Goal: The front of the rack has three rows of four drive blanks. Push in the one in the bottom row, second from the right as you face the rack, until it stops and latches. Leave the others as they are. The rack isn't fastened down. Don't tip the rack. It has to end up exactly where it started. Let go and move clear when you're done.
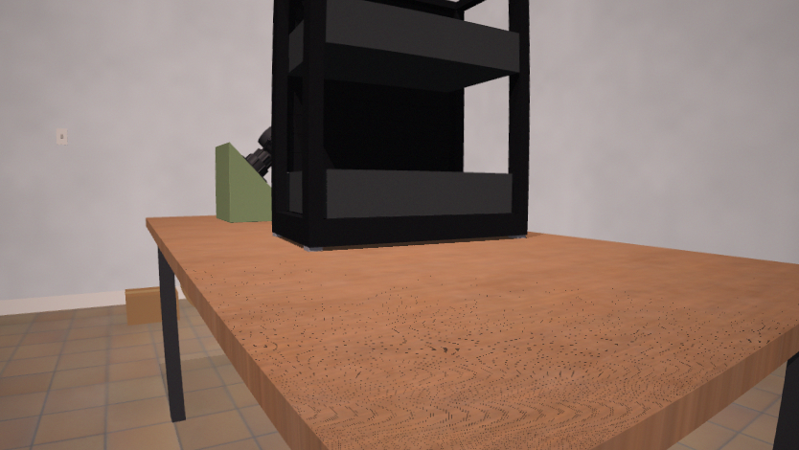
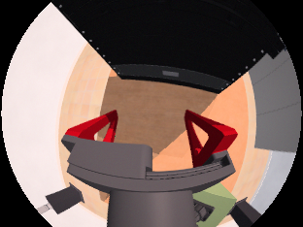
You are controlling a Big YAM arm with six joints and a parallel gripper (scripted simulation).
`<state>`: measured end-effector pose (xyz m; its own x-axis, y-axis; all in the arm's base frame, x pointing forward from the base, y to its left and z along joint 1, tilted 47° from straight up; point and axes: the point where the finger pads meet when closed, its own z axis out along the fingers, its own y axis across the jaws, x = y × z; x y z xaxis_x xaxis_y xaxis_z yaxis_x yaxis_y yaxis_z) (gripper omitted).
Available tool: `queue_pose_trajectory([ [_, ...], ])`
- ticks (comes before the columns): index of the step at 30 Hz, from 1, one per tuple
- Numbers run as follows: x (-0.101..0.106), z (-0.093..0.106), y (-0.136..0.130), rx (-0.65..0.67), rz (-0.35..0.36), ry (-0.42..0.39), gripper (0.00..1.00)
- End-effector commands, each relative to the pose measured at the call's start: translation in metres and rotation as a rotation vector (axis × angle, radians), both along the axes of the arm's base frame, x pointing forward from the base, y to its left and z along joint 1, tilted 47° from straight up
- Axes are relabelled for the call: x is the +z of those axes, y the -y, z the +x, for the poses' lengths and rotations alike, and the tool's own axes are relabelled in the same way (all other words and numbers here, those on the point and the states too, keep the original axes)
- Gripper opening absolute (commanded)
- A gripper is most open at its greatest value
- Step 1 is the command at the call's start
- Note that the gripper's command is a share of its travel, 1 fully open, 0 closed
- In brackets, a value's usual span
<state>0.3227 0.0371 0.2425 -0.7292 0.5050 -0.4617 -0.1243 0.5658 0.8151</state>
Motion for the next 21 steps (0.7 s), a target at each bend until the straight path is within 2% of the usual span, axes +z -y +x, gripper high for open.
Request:
queue_pose_trajectory([
  [1, 0.006, -0.001, 0.01, 0.004, -0.08, 0.107, 1.0],
  [5, 0.004, -0.002, 0.021, -0.016, -0.16, 0.185, 1.0],
  [6, 0.004, -0.002, 0.021, -0.012, -0.157, 0.186, 1.0],
  [8, 0.003, -0.003, 0.028, -0.026, -0.213, 0.235, 1.0],
  [11, 0.004, -0.003, 0.028, -0.023, -0.21, 0.237, 1.0],
  [14, 0.002, -0.005, 0.039, -0.044, -0.295, 0.306, 1.0],
  [15, 0.003, -0.005, 0.038, -0.04, -0.291, 0.308, 1.0],
  [20, 0.001, -0.009, 0.052, -0.065, -0.405, 0.395, 1.0],
  [21, 0.002, -0.009, 0.052, -0.062, -0.402, 0.396, 1.0],
])
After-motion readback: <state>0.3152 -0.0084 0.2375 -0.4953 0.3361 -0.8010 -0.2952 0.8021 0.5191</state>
